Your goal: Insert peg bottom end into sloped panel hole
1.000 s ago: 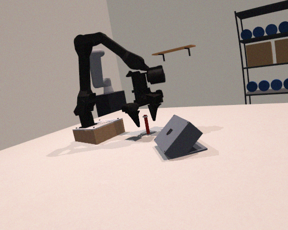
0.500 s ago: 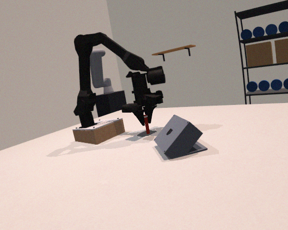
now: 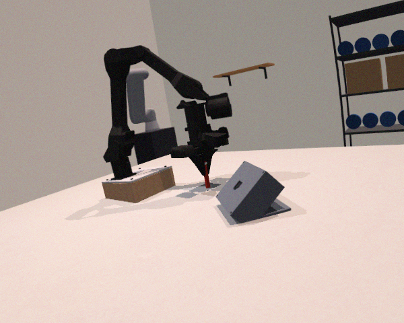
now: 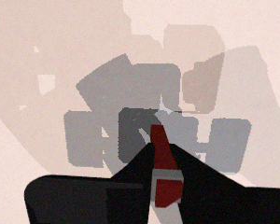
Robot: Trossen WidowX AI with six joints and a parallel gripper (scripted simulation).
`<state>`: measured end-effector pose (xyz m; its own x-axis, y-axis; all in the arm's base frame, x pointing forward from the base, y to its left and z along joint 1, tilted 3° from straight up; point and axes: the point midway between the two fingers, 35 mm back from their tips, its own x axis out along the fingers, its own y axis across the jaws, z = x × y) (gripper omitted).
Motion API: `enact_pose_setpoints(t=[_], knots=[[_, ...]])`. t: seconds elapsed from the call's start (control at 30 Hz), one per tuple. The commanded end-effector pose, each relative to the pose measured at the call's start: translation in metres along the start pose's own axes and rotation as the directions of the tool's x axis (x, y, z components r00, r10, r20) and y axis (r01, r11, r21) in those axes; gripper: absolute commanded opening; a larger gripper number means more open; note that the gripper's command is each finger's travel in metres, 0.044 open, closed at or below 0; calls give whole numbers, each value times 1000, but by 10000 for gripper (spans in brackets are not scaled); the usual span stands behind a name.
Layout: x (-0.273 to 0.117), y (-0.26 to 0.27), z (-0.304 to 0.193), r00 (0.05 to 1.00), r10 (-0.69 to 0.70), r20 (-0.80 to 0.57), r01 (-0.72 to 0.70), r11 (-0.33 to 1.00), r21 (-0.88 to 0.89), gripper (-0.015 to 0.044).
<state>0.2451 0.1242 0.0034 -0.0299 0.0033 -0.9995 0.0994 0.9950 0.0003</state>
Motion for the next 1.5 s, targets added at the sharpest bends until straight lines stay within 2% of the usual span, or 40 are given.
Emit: enact_pose_setpoints(t=[0.0,0.63,1.47], knots=[[-3,0,1,1000,0,1,0,1000,0,0],[-80,-2,1,1000,3,-5,-3,1000,2,0],[-80,-13,21,996,87,-13,-88,991,-102,0]])
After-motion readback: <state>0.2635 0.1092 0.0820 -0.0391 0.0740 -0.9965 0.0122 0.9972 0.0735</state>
